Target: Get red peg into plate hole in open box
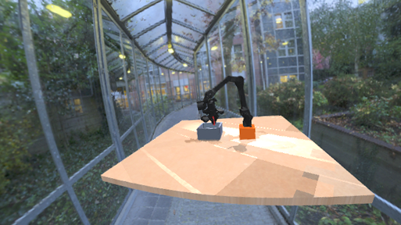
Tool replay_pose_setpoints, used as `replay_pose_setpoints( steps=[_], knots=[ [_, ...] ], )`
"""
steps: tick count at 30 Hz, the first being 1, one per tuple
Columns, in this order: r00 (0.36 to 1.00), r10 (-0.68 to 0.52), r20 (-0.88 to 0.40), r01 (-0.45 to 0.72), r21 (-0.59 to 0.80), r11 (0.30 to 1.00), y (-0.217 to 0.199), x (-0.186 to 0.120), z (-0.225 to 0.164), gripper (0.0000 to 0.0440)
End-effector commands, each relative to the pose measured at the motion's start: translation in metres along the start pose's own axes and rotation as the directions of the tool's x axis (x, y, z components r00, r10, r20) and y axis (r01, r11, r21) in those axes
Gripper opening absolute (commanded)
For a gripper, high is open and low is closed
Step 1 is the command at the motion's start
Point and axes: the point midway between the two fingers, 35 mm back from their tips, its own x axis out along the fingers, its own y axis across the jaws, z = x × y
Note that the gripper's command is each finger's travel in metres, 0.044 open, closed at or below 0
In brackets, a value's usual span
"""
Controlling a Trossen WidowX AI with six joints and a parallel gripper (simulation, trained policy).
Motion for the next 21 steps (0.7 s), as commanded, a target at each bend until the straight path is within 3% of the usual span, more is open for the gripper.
replay_pose_setpoints(
  steps=[1,21],
  knots=[
    [1.0,0.005,0.004,-0.005,0.019,1.0,-0.002,0.0,0.015,0.0],
    [0.995,0.071,-0.076,-0.071,-0.001,0.997,-0.005,0.056,0.077,0.0003]
  ],
)
